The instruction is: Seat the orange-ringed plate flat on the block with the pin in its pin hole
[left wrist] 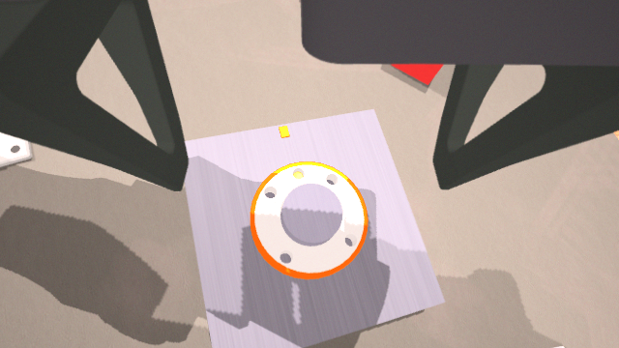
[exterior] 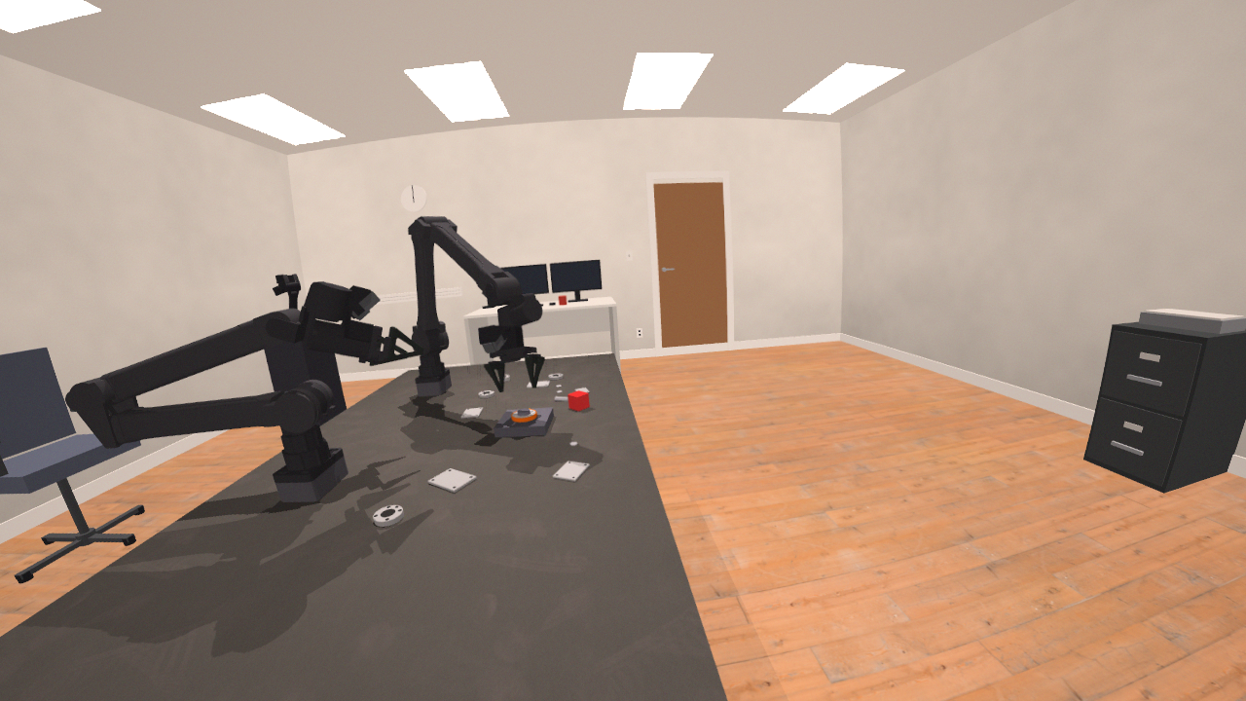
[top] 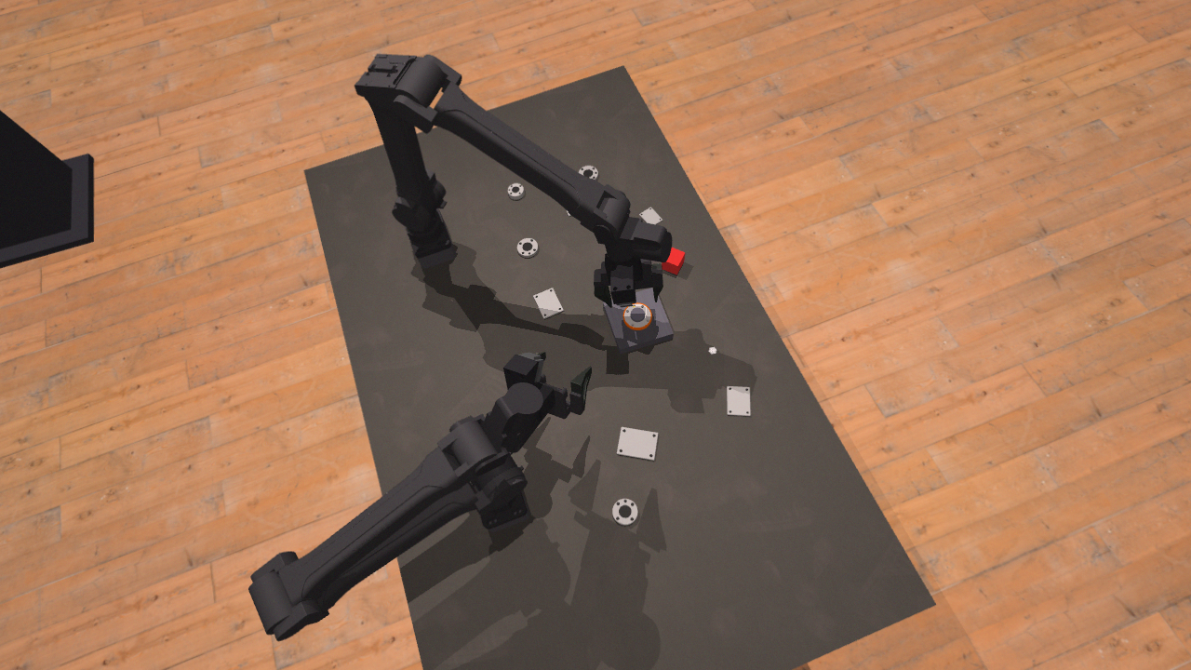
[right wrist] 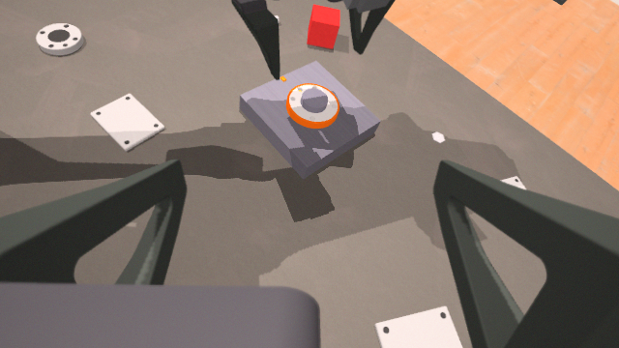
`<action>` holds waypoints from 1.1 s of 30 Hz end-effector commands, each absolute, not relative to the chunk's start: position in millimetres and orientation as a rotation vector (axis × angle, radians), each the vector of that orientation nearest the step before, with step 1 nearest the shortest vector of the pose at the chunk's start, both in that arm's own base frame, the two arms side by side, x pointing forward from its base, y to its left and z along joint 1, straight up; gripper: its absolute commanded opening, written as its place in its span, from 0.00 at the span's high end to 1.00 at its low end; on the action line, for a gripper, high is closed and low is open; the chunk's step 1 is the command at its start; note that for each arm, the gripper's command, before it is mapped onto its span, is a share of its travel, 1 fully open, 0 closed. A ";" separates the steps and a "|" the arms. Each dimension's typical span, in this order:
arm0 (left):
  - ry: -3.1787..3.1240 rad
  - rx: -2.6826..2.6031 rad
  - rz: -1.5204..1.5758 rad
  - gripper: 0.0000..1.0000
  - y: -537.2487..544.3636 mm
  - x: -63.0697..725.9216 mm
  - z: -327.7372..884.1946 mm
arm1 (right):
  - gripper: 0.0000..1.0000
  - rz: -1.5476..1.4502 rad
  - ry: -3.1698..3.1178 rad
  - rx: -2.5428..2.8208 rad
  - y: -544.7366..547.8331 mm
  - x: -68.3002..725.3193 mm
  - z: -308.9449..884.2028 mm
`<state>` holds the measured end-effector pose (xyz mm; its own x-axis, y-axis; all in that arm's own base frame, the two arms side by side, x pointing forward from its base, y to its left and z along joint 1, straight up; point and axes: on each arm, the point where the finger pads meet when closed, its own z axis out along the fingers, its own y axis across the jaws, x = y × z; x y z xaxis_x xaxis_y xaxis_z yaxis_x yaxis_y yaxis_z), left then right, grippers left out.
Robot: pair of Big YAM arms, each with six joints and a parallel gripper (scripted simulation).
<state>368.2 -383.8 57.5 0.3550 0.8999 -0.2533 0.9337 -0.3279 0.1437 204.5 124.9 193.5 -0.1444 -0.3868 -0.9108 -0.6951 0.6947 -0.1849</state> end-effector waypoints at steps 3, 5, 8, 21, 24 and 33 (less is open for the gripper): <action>1.884 2.099 -0.210 0.00 -384.5 372.4 53.3 | 0.00 0.320 1.728 -0.859 122.4 203.3 218.8; 1.935 1.986 -0.225 0.00 -385.5 373.4 64.8 | 0.00 0.320 1.728 -0.859 122.4 203.3 218.8; 2.030 1.818 -0.257 0.00 -389.0 368.7 65.4 | 0.00 0.320 1.728 -0.859 122.4 203.3 218.8; 2.288 1.278 -0.342 0.00 -387.8 366.6 60.6 | 0.00 0.320 1.728 -0.859 122.4 203.3 218.8; 2.326 1.102 -0.362 0.00 -387.9 366.7 67.6 | 0.00 0.320 1.728 -0.859 122.4 203.3 218.8; 2.331 0.983 -0.328 0.00 -388.6 374.7 65.4 | 0.00 0.320 1.728 -0.859 122.4 203.3 218.8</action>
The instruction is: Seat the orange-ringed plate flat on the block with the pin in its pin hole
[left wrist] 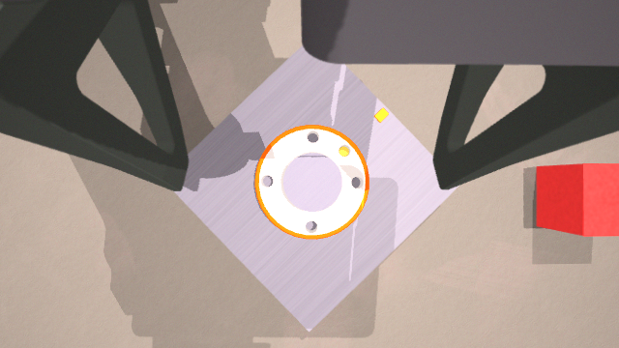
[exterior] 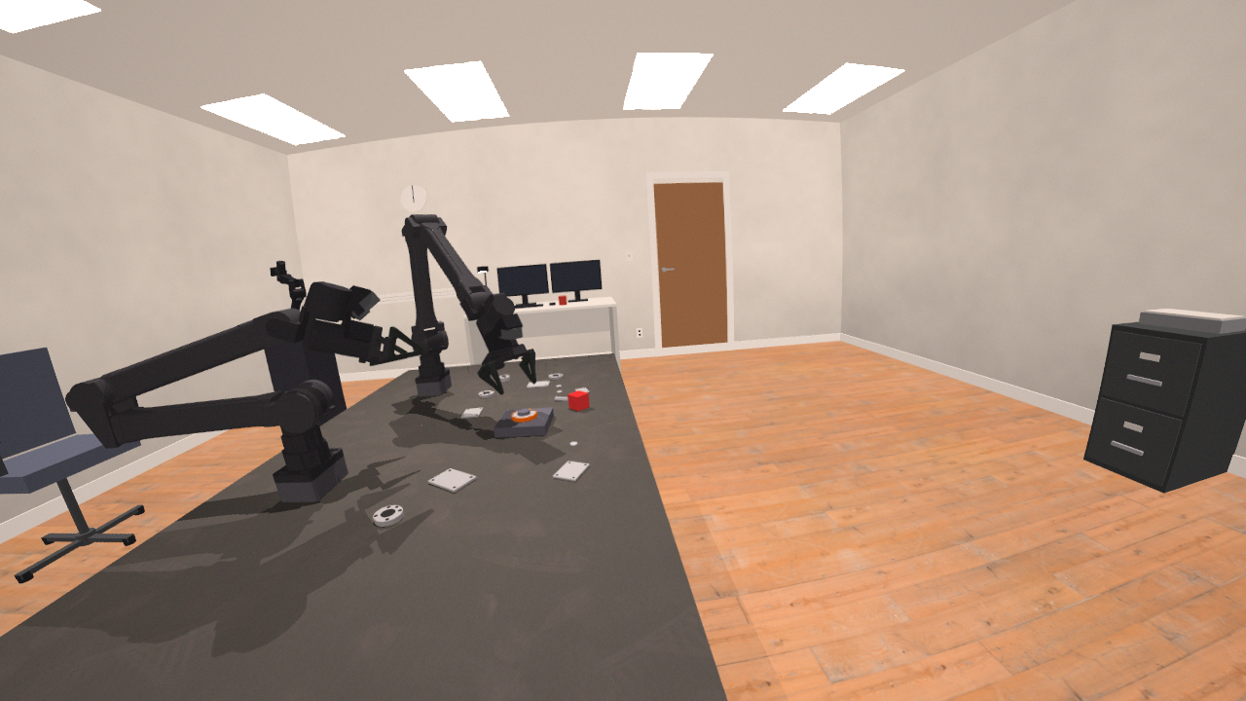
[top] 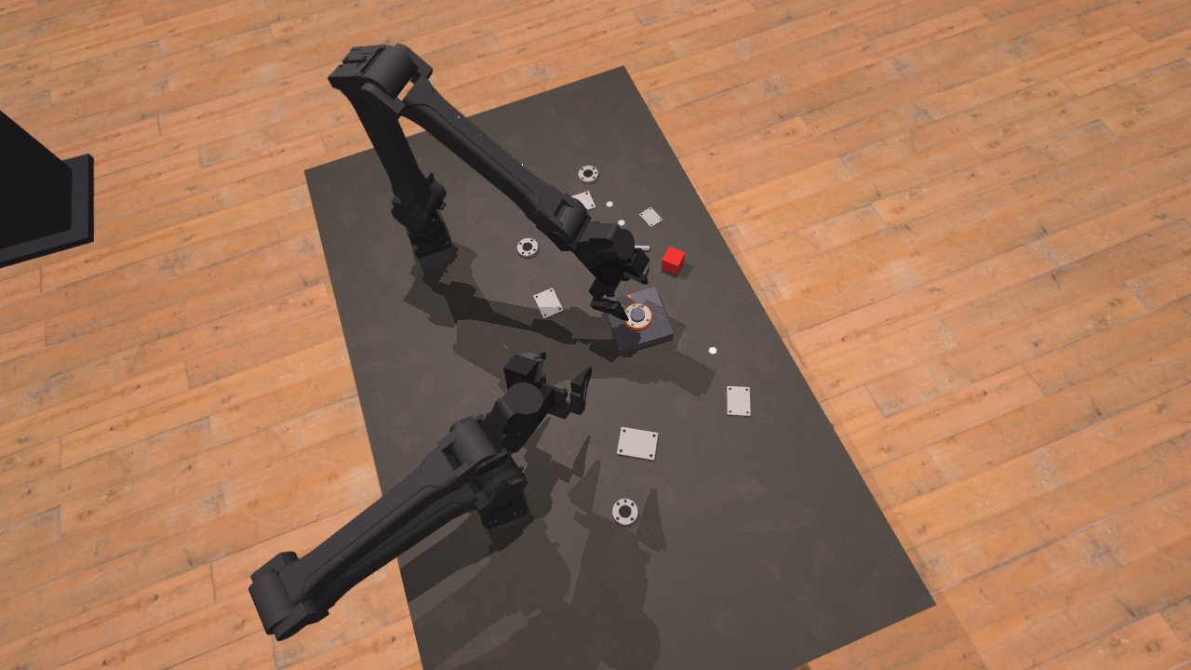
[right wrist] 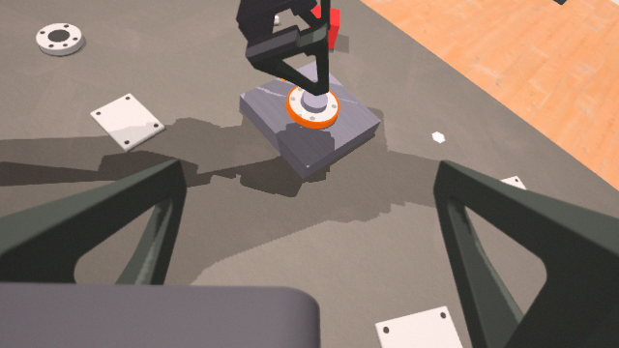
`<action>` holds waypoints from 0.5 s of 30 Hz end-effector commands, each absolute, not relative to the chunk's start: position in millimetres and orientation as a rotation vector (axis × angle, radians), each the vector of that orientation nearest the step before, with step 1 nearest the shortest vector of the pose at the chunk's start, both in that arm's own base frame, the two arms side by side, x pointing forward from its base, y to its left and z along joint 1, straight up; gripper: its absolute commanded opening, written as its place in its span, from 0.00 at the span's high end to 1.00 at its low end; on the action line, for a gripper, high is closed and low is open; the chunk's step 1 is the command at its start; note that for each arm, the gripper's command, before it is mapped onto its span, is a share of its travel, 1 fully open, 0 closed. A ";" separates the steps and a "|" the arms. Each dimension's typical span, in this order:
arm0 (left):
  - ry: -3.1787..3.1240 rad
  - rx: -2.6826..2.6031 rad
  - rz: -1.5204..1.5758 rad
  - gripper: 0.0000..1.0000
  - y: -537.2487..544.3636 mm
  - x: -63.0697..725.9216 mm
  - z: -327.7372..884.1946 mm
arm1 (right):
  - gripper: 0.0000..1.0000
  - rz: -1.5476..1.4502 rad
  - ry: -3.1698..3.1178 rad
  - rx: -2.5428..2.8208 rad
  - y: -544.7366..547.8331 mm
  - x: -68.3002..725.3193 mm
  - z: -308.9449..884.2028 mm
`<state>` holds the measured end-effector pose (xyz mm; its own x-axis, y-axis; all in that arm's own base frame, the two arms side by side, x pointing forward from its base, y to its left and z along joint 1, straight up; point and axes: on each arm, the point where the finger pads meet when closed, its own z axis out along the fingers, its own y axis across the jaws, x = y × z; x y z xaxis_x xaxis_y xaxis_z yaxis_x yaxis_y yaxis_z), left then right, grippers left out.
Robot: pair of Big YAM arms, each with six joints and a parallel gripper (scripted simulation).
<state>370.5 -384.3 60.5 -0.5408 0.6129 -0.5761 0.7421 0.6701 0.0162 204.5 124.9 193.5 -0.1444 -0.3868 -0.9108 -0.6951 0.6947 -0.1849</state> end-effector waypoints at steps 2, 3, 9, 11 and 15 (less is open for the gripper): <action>2.328 0.983 -0.325 0.00 -387.7 377.1 66.4 | 0.00 0.320 1.728 -0.859 122.4 203.3 218.8; 2.328 0.983 -0.325 0.00 -387.7 377.1 66.4 | 0.00 0.320 1.728 -0.859 122.4 203.3 218.8; 2.328 0.984 -0.327 0.00 -387.9 377.0 66.4 | 0.00 0.320 1.728 -0.859 122.4 203.3 218.8; 2.336 0.988 -0.325 0.00 -387.0 375.7 65.4 | 0.00 0.320 1.728 -0.859 122.4 203.3 218.8; 2.336 0.988 -0.325 0.00 -387.0 375.7 65.4 | 0.00 0.320 1.728 -0.859 122.4 203.3 218.8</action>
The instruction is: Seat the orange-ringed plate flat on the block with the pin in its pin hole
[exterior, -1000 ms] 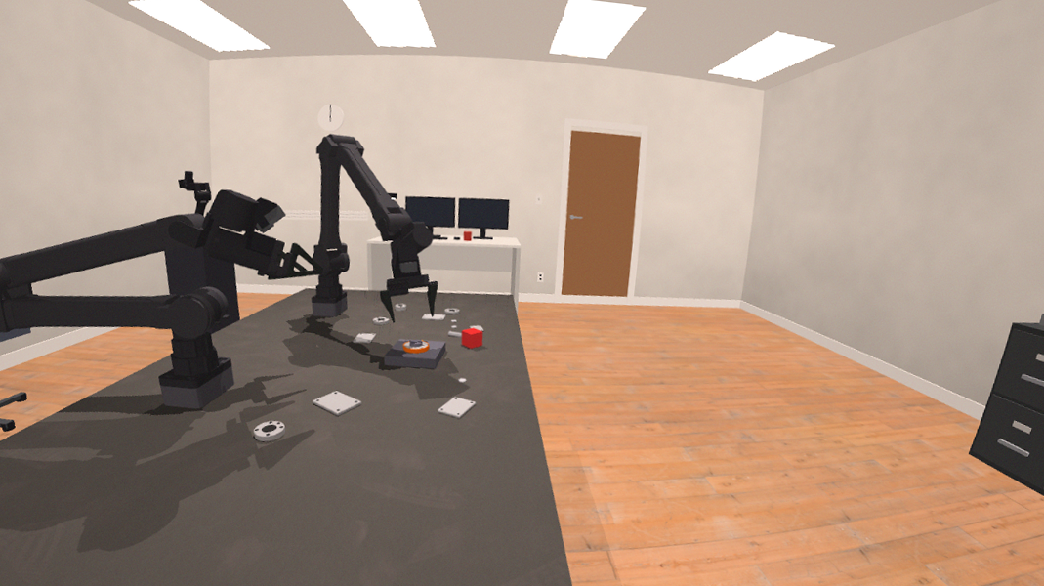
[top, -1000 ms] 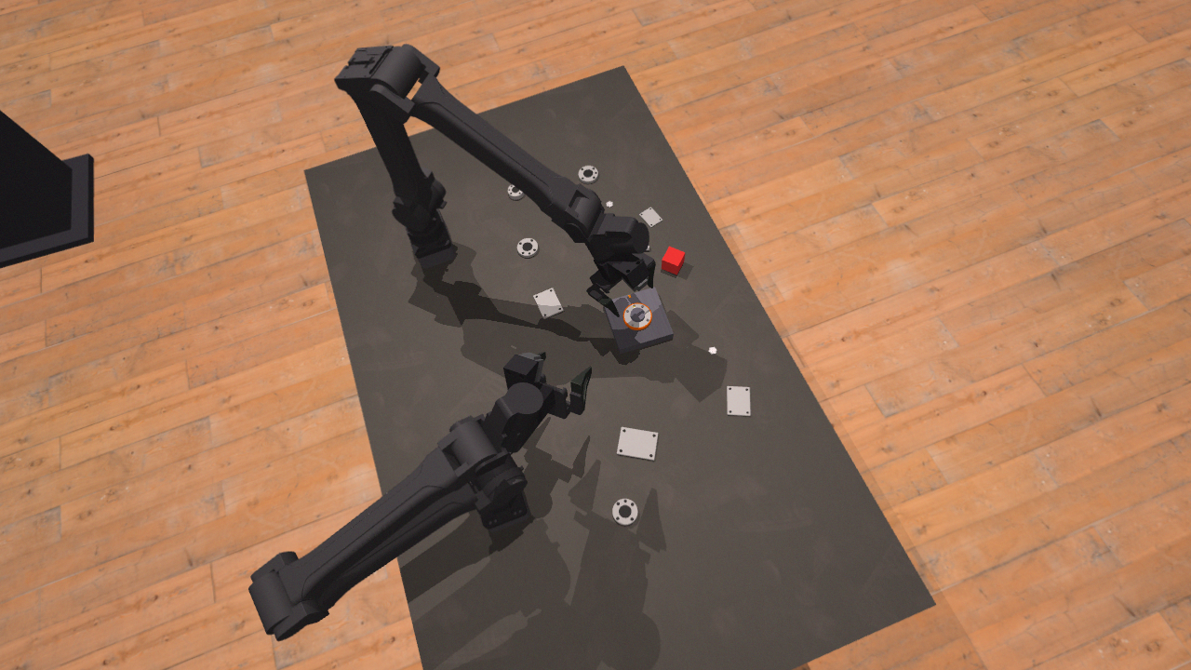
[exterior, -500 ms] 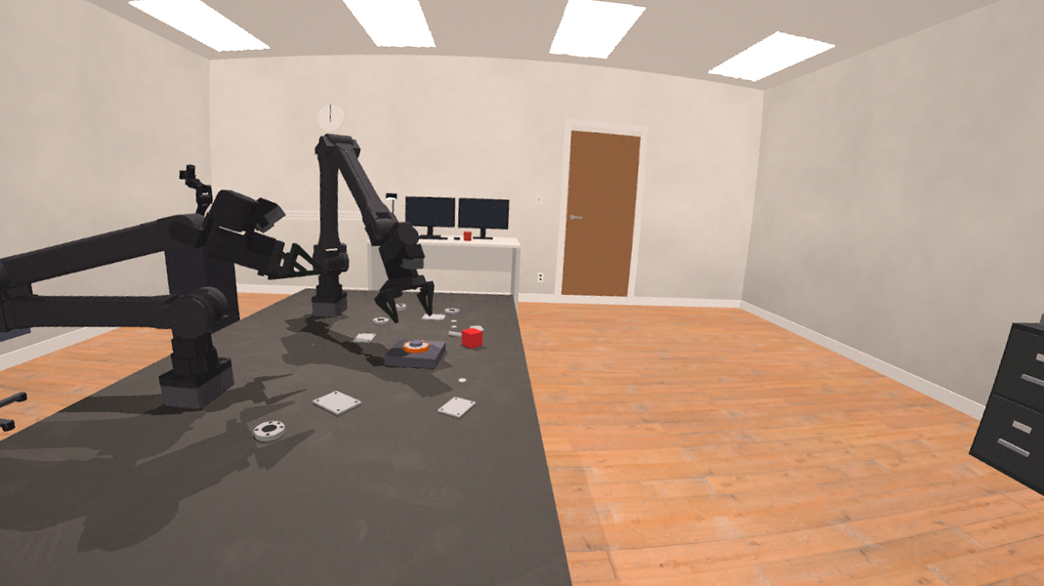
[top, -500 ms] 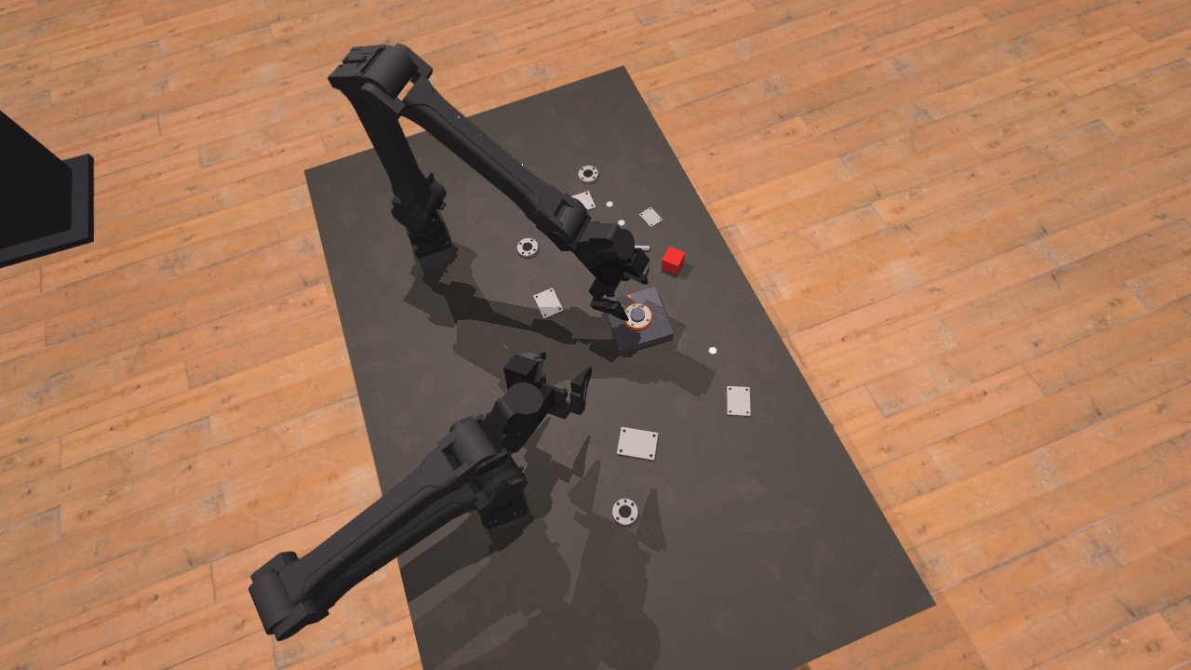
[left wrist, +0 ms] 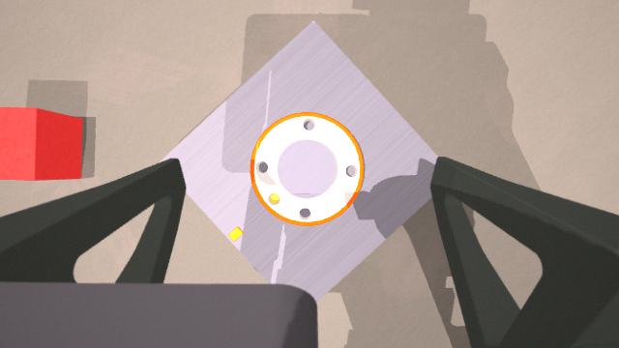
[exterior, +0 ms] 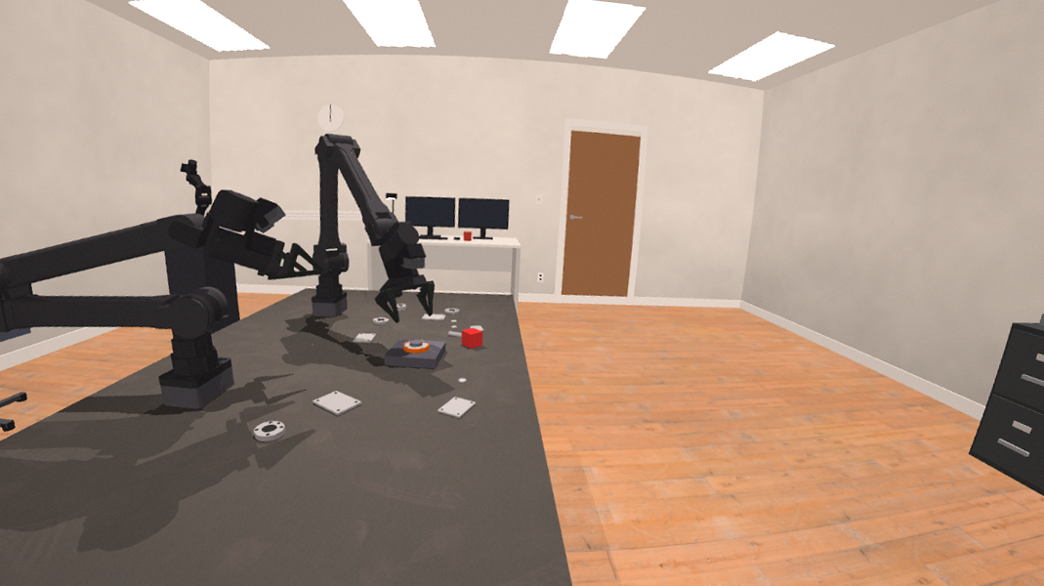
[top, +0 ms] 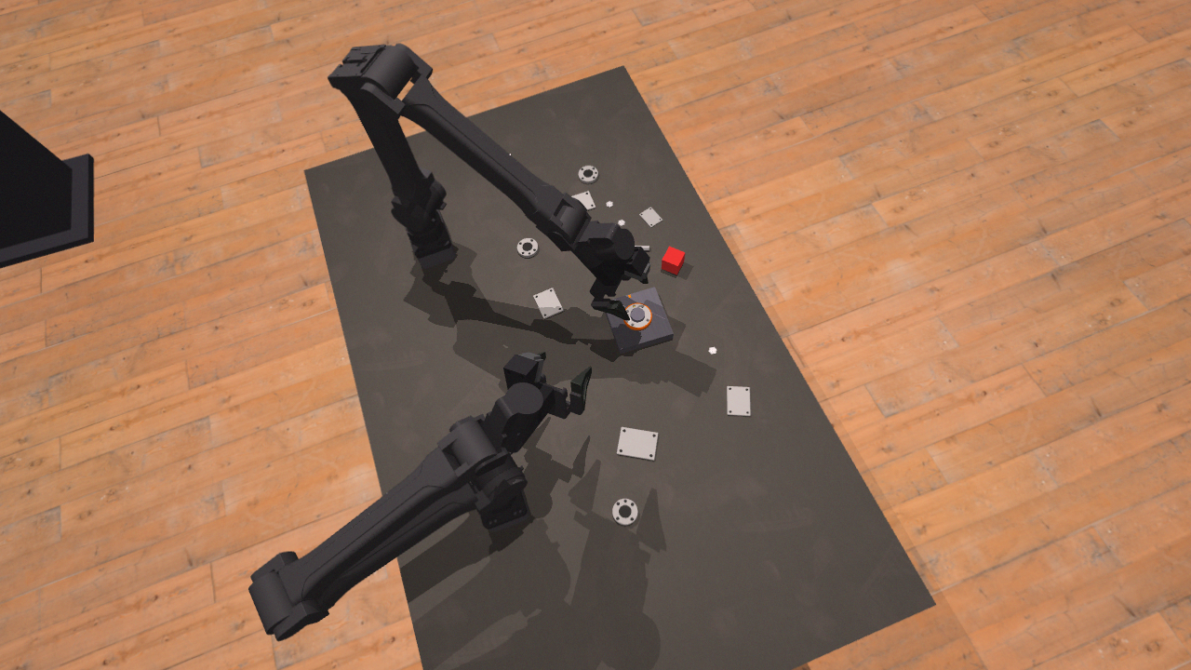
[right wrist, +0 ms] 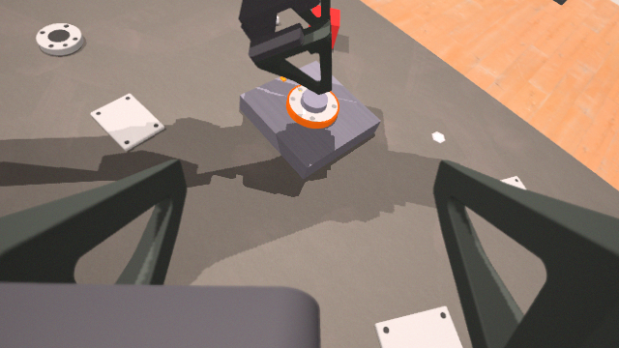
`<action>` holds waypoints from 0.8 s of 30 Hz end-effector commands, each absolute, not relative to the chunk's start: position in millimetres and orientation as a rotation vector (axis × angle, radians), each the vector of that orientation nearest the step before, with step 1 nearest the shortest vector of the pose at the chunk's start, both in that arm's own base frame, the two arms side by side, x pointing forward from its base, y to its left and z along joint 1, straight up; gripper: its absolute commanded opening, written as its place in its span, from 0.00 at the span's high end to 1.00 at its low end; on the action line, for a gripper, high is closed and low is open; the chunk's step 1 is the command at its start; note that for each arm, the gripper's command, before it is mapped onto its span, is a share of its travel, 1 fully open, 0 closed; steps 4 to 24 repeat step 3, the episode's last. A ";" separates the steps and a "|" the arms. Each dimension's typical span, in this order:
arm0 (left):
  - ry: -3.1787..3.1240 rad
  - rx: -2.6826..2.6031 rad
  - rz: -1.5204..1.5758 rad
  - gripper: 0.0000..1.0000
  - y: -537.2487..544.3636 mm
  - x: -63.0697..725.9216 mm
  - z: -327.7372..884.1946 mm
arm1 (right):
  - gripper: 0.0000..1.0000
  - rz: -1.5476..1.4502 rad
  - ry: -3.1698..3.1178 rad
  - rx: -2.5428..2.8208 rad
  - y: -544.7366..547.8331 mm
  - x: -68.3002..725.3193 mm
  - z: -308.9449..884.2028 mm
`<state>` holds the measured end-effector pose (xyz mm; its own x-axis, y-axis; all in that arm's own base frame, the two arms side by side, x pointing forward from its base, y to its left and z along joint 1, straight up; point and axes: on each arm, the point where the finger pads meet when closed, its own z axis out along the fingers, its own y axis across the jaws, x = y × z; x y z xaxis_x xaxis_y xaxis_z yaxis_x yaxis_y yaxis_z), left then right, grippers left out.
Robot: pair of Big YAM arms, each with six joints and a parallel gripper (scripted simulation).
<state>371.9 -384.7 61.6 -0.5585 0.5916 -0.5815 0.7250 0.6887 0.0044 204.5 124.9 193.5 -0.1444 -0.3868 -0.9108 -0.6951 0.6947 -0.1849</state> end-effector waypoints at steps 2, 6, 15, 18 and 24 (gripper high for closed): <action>2.336 0.988 -0.325 0.00 -387.0 375.7 65.4 | 0.00 0.320 1.728 -0.859 122.4 203.3 218.8; 2.336 0.988 -0.325 0.00 -387.0 375.7 65.4 | 0.00 0.320 1.728 -0.859 122.4 203.3 218.8; 2.336 0.988 -0.325 0.00 -387.0 375.7 65.4 | 0.00 0.320 1.728 -0.859 122.4 203.3 218.8; 2.336 0.988 -0.325 0.00 -387.0 375.7 65.4 | 0.00 0.320 1.728 -0.859 122.4 203.3 218.8; 2.336 0.988 -0.325 0.00 -387.0 375.7 65.4 | 0.00 0.320 1.728 -0.859 122.4 203.3 218.8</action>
